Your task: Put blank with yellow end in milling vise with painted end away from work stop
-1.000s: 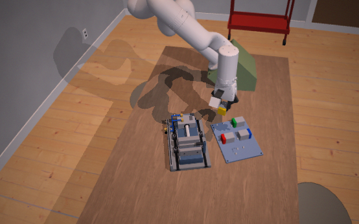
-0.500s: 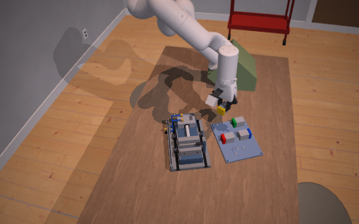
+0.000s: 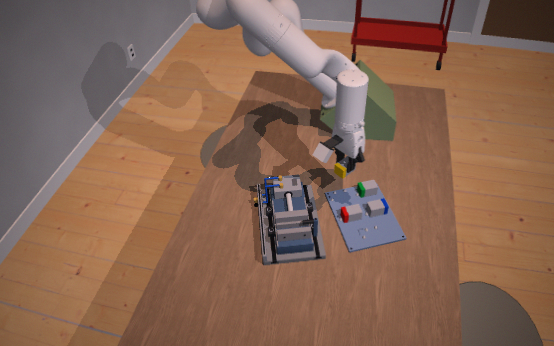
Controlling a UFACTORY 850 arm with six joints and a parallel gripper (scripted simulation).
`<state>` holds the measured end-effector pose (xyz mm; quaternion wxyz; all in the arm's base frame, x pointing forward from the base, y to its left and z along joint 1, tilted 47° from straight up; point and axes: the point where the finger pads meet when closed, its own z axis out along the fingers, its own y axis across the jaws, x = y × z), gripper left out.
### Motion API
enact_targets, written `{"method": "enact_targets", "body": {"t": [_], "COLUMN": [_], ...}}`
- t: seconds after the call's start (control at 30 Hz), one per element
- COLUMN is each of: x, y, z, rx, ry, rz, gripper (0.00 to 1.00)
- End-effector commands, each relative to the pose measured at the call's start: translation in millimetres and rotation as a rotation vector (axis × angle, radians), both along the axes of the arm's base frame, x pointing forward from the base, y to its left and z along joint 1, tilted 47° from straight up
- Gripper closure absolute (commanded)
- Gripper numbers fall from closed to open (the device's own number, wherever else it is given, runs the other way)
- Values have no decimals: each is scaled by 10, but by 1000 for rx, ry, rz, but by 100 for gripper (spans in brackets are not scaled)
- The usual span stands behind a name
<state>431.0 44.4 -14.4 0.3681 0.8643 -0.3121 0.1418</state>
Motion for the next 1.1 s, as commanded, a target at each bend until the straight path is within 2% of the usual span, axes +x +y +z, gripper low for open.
{"method": "enact_targets", "body": {"t": [0.0,0.07,0.33,0.63,0.9,1.07], "x": [6,6,6,6,6,6], "y": [6,6,6,6,6,6], "z": [3,3,3,3,3,3], "rx": [3,3,4,7,7,9], "ry": [-88,-122,-127,-280,-285,-371], "rz": [-78,-109,-118,-258,-266,-343], "gripper": [100,100,100,100,100,100]}}
